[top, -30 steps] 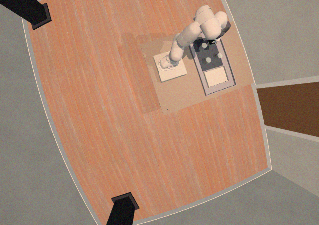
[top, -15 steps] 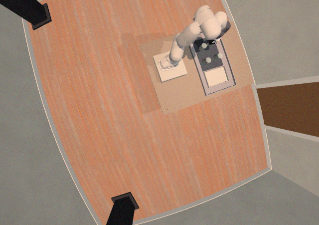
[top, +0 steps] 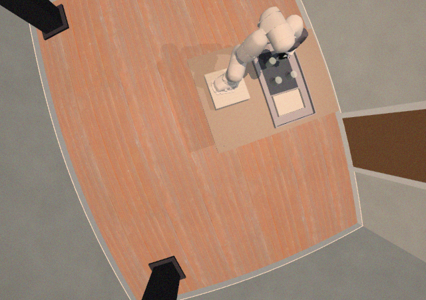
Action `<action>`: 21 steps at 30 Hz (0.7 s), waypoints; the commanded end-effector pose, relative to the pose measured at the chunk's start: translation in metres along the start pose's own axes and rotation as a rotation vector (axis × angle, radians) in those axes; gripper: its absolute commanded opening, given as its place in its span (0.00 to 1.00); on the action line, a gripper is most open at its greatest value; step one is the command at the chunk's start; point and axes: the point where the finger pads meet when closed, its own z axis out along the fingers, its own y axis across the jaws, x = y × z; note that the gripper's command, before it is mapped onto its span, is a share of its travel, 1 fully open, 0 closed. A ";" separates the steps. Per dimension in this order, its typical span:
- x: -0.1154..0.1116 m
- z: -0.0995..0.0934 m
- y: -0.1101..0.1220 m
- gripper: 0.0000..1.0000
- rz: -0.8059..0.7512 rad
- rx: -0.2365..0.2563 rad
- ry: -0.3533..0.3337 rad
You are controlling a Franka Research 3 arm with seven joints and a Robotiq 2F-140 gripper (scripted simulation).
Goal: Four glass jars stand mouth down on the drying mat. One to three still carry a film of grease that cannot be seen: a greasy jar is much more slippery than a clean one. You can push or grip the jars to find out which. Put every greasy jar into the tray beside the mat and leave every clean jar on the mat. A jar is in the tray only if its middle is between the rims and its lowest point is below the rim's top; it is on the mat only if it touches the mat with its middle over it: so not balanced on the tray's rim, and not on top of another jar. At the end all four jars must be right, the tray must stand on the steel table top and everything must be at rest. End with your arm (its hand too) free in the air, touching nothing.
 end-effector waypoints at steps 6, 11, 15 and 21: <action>0.002 -0.001 0.000 0.00 -0.005 -0.001 0.001; 0.002 -0.002 0.000 0.00 -0.005 -0.001 0.001; 0.003 -0.002 0.000 0.00 -0.005 -0.001 0.001; -0.006 0.001 0.000 0.00 -0.005 -0.001 0.001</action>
